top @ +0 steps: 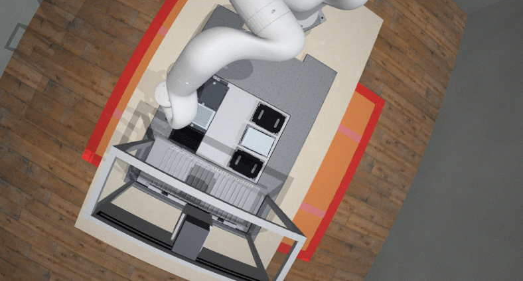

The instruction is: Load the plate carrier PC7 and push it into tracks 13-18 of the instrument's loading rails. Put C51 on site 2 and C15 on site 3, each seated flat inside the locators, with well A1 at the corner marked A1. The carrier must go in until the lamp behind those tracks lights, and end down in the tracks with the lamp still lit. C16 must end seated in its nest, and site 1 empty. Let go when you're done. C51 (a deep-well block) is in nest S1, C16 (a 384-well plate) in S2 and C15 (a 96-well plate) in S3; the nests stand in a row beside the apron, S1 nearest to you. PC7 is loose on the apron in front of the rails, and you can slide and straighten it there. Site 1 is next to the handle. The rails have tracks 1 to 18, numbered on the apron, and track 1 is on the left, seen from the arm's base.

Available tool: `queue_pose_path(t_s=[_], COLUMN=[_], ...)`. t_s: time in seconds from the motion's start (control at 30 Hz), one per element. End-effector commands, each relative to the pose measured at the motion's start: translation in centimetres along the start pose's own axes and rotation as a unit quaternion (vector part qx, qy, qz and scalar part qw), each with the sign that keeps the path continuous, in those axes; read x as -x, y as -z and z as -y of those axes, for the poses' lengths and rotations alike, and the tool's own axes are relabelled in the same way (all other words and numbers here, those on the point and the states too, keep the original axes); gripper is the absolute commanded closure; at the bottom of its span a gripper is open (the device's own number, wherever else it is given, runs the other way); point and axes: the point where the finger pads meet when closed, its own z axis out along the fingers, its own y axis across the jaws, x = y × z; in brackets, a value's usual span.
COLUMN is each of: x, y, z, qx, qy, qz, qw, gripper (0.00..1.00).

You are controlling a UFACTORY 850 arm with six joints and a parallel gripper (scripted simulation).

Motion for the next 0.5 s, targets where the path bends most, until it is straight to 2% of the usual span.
queue_pose_path(t_s=[0.0, 0.47], x=[-0.11, -0.71], y=[0.09, 0.09], z=[-0.09, -0.09], qx=[0.001, 0.001], qy=[0.0, 0.0], qz=[0.0, 0.0], qw=[1.0, 1.0], gripper=[0.0, 0.0])
